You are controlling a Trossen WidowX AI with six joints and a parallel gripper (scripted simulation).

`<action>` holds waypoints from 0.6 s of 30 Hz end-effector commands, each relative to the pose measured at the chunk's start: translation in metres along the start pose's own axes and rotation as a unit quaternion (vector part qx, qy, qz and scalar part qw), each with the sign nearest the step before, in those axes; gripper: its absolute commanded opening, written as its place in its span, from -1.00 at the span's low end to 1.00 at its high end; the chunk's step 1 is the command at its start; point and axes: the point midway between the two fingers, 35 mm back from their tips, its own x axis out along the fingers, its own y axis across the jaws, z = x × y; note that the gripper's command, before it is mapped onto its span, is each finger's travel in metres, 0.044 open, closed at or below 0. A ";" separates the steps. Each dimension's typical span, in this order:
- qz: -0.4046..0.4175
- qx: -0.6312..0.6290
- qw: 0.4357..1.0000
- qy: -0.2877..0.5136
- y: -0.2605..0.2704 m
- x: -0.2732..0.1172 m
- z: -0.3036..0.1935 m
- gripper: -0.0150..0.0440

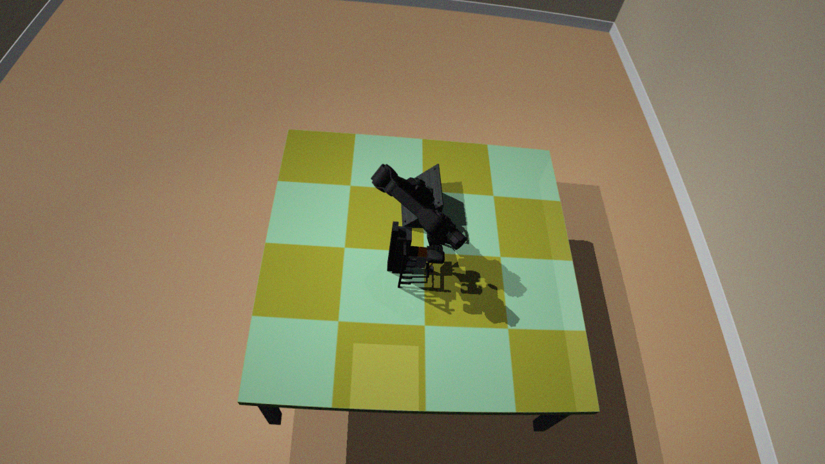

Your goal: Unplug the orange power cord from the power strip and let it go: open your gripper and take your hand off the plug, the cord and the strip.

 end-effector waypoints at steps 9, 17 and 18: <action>-0.006 -0.003 1.000 -0.015 0.001 -0.009 0.031 -0.49; -0.006 -0.003 1.000 -0.015 0.003 -0.010 0.040 -0.40; -0.006 -0.003 1.000 -0.015 0.003 -0.008 0.037 -0.31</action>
